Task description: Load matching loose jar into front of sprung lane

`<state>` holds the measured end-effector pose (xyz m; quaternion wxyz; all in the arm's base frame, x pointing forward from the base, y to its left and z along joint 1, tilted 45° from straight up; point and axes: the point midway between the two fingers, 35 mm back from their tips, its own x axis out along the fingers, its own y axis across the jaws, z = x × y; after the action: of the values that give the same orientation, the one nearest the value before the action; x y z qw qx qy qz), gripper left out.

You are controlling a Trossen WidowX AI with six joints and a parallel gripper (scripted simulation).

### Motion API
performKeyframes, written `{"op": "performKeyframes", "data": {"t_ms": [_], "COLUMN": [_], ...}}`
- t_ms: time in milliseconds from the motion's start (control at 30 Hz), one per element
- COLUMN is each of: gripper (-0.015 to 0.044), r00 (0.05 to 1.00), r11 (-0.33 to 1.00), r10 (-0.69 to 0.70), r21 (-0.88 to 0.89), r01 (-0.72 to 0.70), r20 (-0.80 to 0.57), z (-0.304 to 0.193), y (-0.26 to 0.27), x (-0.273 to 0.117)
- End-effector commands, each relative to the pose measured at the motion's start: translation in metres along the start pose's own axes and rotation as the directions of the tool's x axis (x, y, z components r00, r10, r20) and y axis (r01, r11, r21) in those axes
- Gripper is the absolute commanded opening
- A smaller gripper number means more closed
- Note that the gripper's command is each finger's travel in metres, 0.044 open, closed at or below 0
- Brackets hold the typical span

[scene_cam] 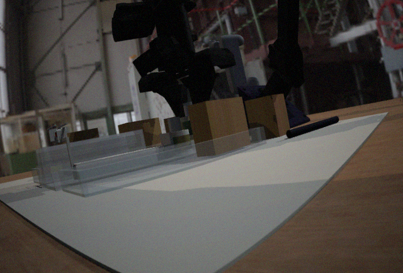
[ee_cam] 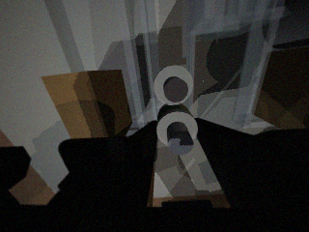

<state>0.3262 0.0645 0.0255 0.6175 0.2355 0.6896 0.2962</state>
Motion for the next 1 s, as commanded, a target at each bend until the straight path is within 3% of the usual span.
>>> {"op": "performKeyframes", "data": {"t_ms": [0, 967], "gripper": [0.0, 0.0], "r00": [1.0, 1.0], "r11": [1.0, 1.0], "r10": [0.004, 0.004], "r21": [-0.015, -0.015], "r01": [-0.004, -0.004], "r20": [0.022, 0.022], "z": [0.0069, 0.0098], "y": [0.0019, 0.002], "x": [-0.0023, -0.0023]}}
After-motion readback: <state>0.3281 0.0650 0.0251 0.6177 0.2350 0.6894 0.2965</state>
